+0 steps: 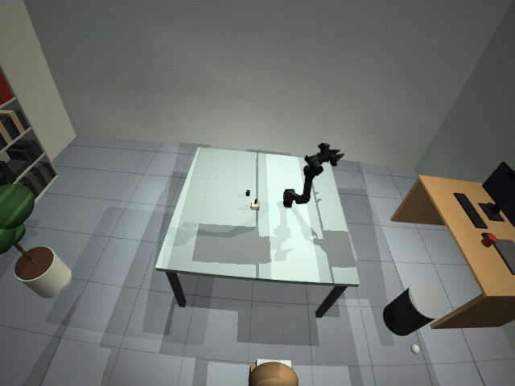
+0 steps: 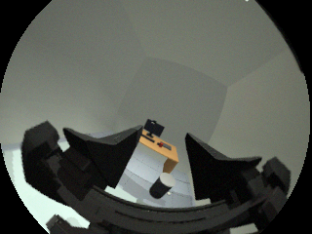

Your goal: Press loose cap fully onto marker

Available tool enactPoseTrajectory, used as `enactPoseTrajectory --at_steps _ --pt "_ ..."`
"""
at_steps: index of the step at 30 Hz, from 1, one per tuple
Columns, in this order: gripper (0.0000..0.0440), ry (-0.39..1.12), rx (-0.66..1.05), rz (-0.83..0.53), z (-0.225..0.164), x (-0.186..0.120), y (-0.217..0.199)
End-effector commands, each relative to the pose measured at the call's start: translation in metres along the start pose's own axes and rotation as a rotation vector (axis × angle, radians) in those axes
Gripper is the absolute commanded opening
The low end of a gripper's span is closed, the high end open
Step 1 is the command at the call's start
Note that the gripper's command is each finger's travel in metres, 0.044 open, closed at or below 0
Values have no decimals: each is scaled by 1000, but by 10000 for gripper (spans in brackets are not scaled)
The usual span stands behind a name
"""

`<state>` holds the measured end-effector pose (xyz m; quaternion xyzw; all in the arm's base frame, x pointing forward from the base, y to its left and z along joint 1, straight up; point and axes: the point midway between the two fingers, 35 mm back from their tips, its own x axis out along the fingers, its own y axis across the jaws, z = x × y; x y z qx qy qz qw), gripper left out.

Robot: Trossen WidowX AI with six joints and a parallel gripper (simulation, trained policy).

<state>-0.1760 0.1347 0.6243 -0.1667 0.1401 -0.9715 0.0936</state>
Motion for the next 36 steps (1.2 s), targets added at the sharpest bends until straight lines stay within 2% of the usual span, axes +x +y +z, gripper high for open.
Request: enactPoseTrajectory --at_steps 1,36 --pt "300 -31 -8 29 5 4 8" --pt "297 -251 -90 319 40 19 95"
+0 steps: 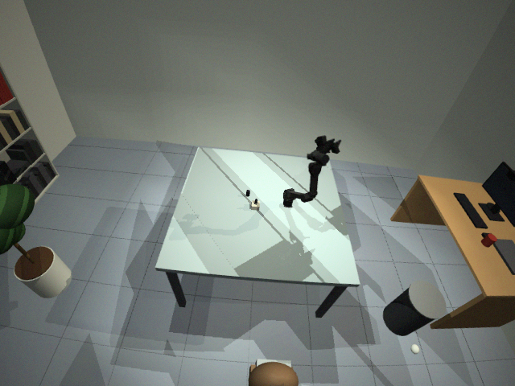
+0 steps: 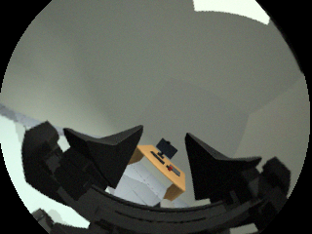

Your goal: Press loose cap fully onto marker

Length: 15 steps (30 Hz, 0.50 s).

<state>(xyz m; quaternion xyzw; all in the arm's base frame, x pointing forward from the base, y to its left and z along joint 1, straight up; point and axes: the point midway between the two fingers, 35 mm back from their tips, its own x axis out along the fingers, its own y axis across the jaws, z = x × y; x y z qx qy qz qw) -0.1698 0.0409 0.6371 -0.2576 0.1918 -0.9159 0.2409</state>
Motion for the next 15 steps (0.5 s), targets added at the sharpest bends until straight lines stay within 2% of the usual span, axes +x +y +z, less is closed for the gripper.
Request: enactPoseTrajectory --at_steps 1,15 --pt "297 -30 -8 37 5 4 11" --pt "296 -115 -37 166 20 12 49"
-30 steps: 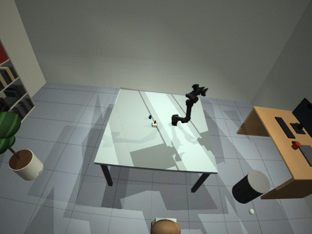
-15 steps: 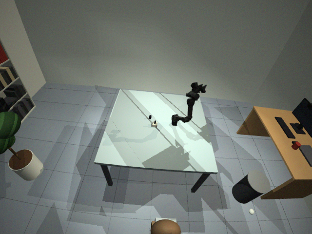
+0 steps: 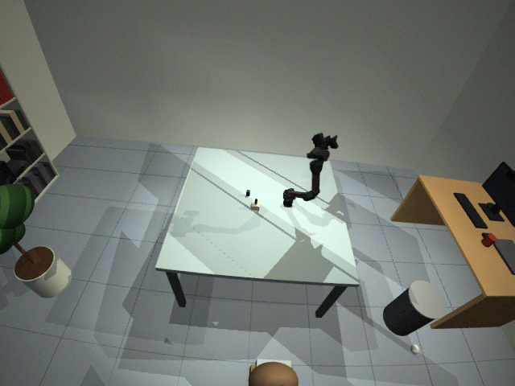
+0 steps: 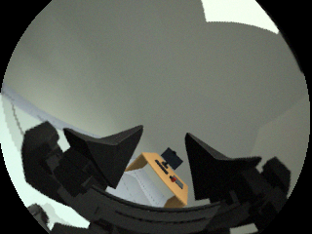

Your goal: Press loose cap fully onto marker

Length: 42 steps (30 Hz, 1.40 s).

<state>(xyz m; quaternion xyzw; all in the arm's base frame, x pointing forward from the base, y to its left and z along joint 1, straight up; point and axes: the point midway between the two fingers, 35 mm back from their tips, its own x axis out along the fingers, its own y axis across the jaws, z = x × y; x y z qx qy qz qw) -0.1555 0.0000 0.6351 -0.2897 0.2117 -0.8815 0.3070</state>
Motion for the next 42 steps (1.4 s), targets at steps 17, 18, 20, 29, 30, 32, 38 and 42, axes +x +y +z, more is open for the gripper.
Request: enactPoseTrajectory --at_steps 17,18,20,29,30,32,38,42 --pt "296 -125 -42 192 24 11 57" --pt "296 -131 -45 201 25 11 60" --pt "296 -142 -49 221 27 12 66" --pt "296 -195 -70 307 37 11 92" --pt "296 -200 -72 317 38 11 95" --pt "296 -212 -77 336 40 10 101" --pt "296 -246 -91 394 47 7 119" --pt "297 -268 -101 432 51 4 131"
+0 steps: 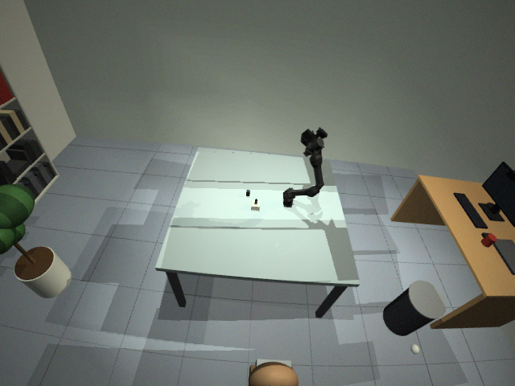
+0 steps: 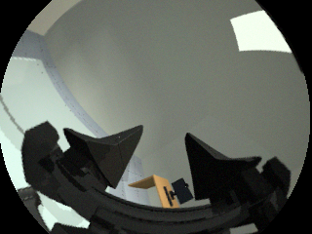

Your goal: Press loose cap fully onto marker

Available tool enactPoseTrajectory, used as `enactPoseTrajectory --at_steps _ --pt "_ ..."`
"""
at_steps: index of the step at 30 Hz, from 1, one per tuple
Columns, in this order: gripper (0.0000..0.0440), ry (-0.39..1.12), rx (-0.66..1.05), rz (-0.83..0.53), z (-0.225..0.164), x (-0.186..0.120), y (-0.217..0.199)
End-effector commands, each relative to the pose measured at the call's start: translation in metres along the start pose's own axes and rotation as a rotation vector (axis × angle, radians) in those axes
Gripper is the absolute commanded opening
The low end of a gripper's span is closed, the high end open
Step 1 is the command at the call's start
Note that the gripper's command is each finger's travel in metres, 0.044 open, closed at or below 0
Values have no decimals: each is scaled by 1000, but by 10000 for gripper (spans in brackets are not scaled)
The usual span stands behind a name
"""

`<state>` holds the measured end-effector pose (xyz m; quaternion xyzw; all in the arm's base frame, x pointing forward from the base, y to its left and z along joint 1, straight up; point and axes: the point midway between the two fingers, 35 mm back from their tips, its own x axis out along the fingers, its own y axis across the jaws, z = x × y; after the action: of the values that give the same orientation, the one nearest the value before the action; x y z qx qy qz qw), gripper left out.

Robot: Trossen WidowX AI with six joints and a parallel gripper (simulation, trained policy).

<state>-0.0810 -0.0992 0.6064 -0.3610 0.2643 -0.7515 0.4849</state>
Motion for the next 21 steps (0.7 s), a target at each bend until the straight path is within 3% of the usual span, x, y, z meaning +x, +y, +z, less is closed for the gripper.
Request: enactPoseTrajectory --at_steps 1,21 --pt "297 -26 -14 45 7 4 15" --pt "299 -129 -66 236 34 11 74"
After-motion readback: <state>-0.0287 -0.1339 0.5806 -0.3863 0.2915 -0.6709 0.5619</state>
